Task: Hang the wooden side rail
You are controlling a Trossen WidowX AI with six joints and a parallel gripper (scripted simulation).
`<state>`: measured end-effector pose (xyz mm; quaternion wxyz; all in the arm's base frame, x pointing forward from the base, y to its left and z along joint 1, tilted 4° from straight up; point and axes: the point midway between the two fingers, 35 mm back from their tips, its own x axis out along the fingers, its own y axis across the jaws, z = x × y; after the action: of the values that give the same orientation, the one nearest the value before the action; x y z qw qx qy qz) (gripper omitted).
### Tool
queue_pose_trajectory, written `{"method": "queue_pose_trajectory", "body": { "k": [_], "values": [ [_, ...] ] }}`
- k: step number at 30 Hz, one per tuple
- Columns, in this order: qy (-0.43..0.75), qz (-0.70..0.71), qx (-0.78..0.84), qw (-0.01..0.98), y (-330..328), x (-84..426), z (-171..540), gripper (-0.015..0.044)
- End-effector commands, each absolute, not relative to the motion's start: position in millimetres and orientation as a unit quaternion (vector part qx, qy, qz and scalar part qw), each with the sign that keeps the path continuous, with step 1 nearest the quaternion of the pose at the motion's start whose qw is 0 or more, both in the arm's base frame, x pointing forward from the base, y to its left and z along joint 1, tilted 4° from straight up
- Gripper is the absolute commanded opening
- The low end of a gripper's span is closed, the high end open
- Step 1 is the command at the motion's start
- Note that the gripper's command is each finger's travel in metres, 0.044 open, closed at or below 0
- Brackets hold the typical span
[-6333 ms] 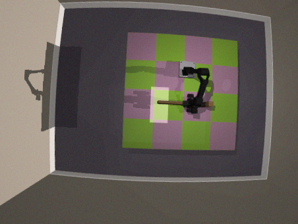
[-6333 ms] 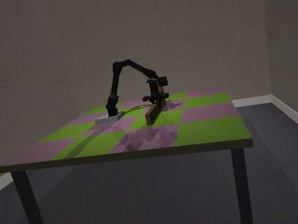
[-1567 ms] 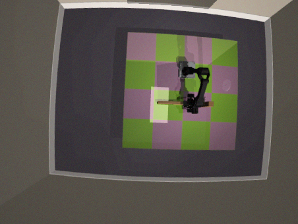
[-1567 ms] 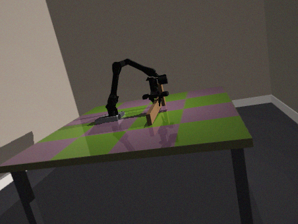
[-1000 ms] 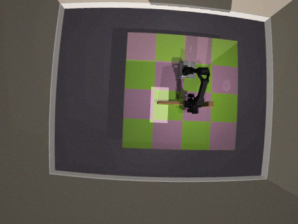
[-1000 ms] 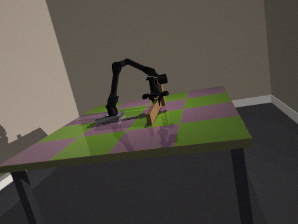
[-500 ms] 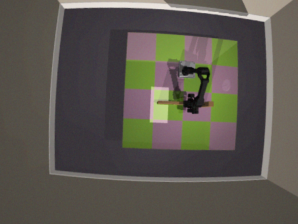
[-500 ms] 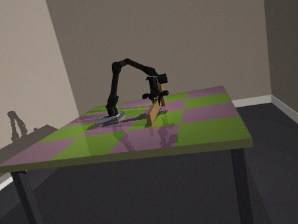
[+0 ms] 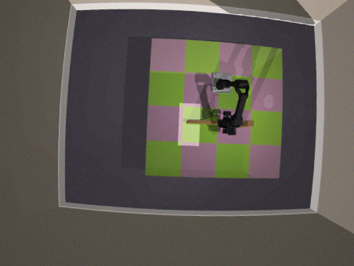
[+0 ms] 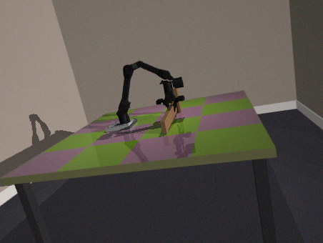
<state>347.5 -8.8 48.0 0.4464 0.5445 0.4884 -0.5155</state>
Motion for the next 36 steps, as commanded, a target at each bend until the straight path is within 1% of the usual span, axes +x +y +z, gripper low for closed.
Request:
{"method": "queue_pose_trajectory", "body": {
  "k": [1, 36],
  "values": [
    [0.486, -0.512, 0.545, 0.453, -9.5, 349.4, 52.8, 0.0000],
    [0.486, -0.511, 0.545, 0.453, -7.7, 351.7, 53.6, 0.0000]
  ]
}}
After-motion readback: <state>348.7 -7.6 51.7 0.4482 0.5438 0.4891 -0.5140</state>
